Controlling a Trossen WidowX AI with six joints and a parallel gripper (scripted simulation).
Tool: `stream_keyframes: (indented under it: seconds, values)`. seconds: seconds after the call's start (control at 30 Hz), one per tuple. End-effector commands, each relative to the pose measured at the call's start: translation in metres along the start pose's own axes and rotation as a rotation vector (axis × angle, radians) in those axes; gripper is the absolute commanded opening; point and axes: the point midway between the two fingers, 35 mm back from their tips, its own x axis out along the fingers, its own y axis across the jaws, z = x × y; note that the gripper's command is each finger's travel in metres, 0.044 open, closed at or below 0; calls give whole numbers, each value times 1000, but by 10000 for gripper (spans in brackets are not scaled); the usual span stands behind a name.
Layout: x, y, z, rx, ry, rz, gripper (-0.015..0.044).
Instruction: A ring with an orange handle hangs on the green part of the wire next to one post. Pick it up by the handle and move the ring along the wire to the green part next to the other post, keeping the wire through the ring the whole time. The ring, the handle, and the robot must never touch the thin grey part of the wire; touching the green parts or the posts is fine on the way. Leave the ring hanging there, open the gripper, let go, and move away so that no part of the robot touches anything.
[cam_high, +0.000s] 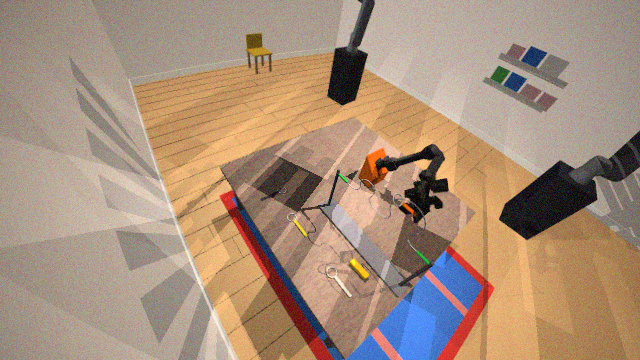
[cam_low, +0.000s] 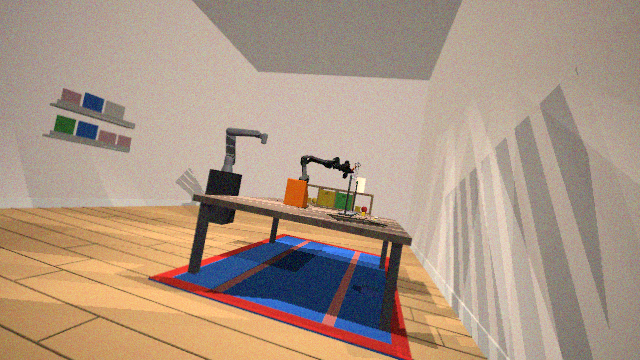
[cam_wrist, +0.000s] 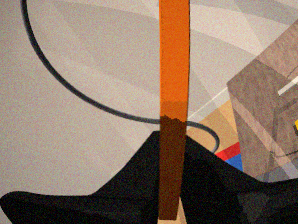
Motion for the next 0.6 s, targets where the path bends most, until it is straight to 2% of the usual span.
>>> stream_keyframes:
  seconds: [0.0,0.57]
  values:
    - [-2,4,0,44,-7,32,-150]
    - [-2,10,0,230,-31,134,-150]
